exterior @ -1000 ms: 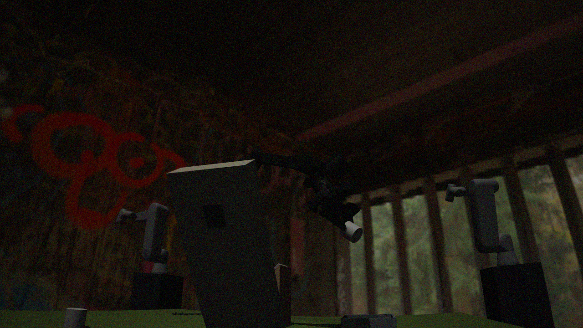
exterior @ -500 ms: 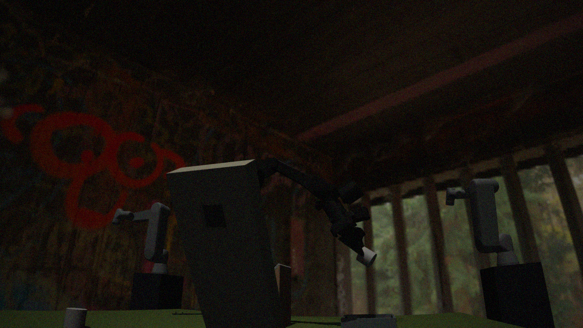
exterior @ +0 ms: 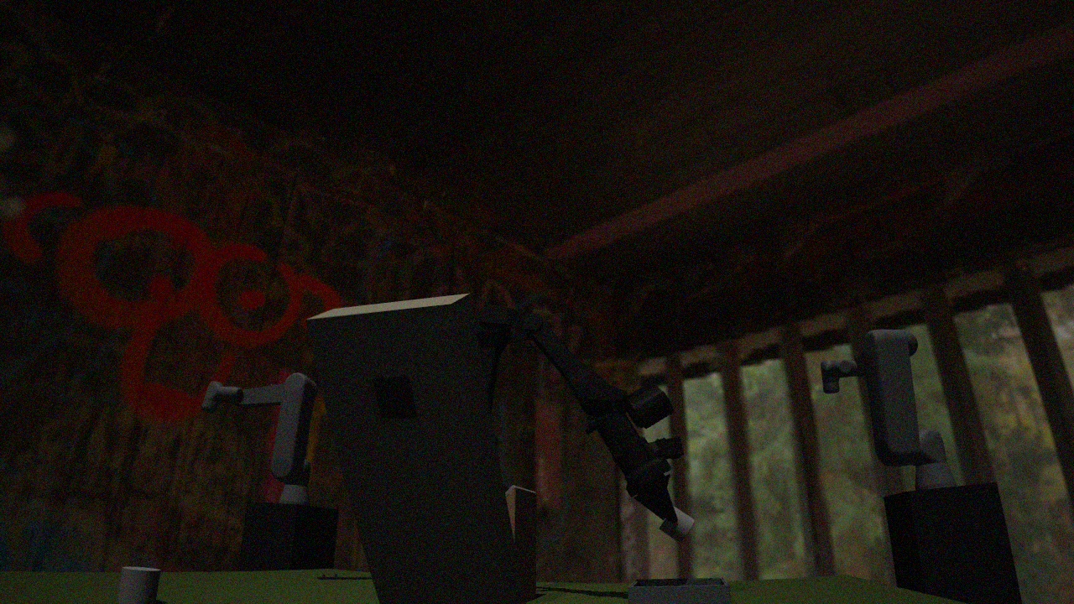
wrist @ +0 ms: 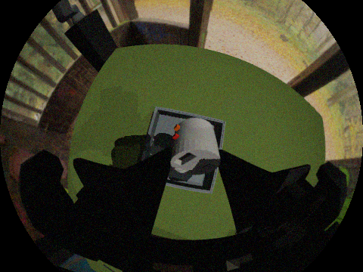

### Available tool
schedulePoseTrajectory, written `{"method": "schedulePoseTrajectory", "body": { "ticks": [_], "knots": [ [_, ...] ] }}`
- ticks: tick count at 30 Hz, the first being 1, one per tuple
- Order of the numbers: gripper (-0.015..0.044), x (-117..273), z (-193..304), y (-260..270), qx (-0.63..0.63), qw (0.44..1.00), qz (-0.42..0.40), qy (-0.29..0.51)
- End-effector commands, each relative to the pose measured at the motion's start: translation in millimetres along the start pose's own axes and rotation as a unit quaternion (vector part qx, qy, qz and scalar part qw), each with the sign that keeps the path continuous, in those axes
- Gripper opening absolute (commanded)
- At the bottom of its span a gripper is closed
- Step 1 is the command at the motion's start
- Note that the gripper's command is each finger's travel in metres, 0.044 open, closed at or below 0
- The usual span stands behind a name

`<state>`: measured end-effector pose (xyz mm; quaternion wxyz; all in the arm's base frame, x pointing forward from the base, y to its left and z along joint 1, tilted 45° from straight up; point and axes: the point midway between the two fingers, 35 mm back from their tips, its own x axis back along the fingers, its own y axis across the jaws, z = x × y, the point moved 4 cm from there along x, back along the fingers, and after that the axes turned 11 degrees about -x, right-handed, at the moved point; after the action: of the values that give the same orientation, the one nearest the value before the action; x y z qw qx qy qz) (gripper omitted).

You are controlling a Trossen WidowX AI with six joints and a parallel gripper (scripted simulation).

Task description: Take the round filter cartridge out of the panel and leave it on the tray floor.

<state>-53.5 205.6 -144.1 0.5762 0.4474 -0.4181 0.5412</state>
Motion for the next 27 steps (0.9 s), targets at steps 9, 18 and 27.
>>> {"method": "schedulePoseTrajectory", "body": {
  "ticks": [9, 18, 27],
  "knots": [
    [0.0000, -20.0, 11.7, 7.3, 0.022, 1.000, -0.017, -0.001],
    [0.0000, -51.8, 29.0, 4.5, 0.022, 1.000, -0.017, 0.000],
    [0.0000, -72.0, 44.1, 1.4, 0.022, 1.000, -0.017, 0.000]
  ]
}}
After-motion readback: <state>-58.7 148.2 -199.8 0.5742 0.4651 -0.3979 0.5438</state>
